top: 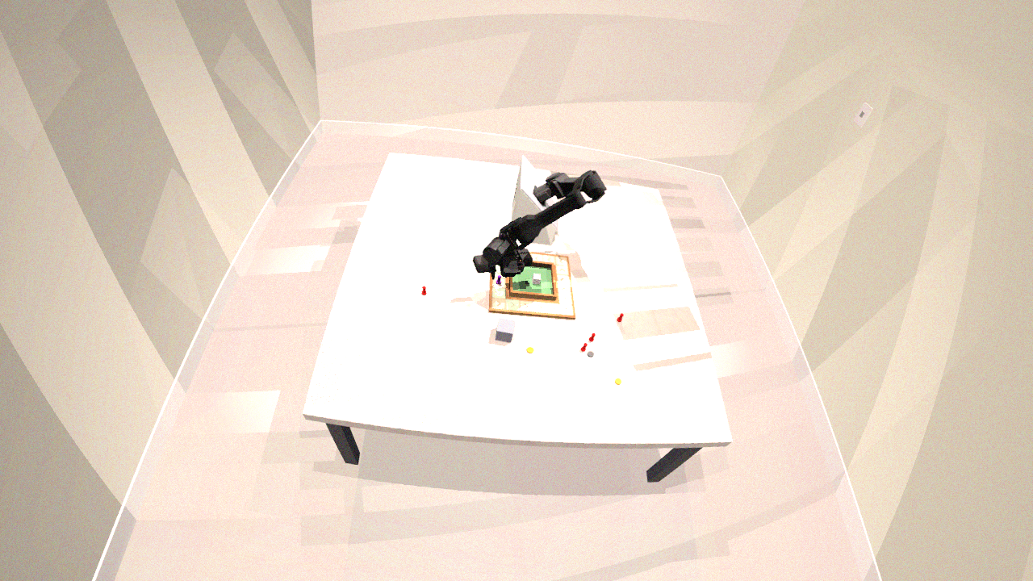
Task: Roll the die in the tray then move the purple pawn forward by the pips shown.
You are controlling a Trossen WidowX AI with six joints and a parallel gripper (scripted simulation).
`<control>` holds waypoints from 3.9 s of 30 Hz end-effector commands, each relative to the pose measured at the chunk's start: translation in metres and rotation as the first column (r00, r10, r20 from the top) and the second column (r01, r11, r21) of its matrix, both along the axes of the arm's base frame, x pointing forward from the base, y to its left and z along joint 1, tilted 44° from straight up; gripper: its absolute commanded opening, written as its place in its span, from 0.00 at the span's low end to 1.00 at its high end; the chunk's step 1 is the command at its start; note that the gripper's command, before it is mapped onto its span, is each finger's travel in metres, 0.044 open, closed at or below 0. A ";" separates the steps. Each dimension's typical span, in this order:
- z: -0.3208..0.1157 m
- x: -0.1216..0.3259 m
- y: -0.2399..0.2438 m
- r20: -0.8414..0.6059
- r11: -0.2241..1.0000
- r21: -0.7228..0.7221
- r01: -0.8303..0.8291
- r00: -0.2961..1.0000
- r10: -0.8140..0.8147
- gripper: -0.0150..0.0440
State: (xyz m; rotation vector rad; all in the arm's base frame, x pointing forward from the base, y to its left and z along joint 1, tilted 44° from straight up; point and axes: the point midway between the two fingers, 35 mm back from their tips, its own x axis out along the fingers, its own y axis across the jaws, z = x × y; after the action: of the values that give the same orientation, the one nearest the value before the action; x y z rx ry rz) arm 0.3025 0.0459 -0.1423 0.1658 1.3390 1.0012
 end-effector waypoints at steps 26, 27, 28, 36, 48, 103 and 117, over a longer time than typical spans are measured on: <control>-0.010 -0.002 0.009 -0.007 1.000 0.006 0.004 1.000 -0.004 0.25; -0.005 -0.001 0.004 -0.006 1.000 0.004 0.005 1.000 -0.005 0.25; 0.000 0.001 -0.001 -0.006 1.000 0.003 0.005 1.000 -0.005 0.25; 0.044 0.011 -0.046 -0.005 1.000 -0.003 0.006 1.000 -0.006 0.25; 0.079 0.009 -0.076 -0.006 1.000 0.000 0.004 1.000 -0.004 0.25; 0.030 0.078 0.063 0.003 1.000 0.006 -0.001 1.000 0.001 0.30; 0.065 0.083 0.029 -0.003 1.000 0.009 0.004 1.000 -0.004 0.92</control>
State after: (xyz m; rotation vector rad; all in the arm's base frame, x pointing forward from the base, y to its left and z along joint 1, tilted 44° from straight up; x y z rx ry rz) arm 0.3761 0.0978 -0.1012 0.1829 1.3596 1.0183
